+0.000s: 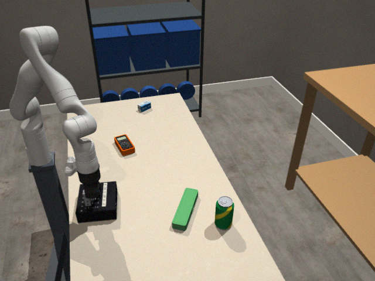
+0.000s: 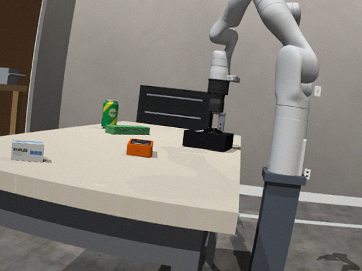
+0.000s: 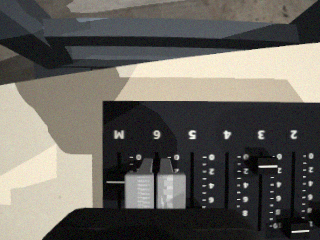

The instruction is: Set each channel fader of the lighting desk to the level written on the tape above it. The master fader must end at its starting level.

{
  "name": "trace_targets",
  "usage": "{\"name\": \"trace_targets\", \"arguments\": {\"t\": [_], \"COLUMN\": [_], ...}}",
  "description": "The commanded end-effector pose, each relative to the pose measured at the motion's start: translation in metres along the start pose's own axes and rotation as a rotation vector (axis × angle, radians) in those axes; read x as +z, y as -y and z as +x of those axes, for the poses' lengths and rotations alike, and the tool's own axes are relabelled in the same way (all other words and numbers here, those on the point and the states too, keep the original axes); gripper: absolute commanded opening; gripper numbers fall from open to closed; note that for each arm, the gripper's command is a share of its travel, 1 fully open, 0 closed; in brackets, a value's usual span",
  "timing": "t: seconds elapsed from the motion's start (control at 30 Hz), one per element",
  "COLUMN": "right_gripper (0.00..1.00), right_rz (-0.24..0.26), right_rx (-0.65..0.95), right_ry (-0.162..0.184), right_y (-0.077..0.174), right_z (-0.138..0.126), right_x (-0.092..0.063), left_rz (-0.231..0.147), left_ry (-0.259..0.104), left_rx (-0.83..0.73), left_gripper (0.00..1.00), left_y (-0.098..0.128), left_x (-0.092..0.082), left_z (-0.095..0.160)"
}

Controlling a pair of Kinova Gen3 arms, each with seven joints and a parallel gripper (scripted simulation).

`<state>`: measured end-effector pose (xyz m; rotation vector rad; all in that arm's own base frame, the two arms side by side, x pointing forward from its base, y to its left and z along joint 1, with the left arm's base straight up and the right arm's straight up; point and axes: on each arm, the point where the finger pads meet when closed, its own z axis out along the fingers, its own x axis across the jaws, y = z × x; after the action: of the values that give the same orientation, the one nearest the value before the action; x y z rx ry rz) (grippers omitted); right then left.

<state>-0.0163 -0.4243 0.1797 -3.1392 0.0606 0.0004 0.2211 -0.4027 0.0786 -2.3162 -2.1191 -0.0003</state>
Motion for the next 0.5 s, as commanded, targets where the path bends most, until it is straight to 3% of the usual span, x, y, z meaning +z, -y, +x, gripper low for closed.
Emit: {"name": "trace_targets", "arguments": {"t": [0.0, 0.47], "right_gripper": [1.0, 1.0], "right_rz": [-0.002, -0.002], "right_rx": [0.0, 0.0], "right_ry": [0.0, 0.0], "right_y": [-0.0004, -0.0004], "right_z": [0.0, 0.0], "right_x": [-0.0007, -0.0007], "left_rz": [-0.002, -0.002], "left_ry": [0.002, 0.002], "left_rx": [0.0, 0.0], "left_gripper": [0.0, 0.0], "left_y": [-0.0019, -0.0076], "left_x": [-0.0009, -0.0009], "left_z": [-0.0005, -0.0005]}}
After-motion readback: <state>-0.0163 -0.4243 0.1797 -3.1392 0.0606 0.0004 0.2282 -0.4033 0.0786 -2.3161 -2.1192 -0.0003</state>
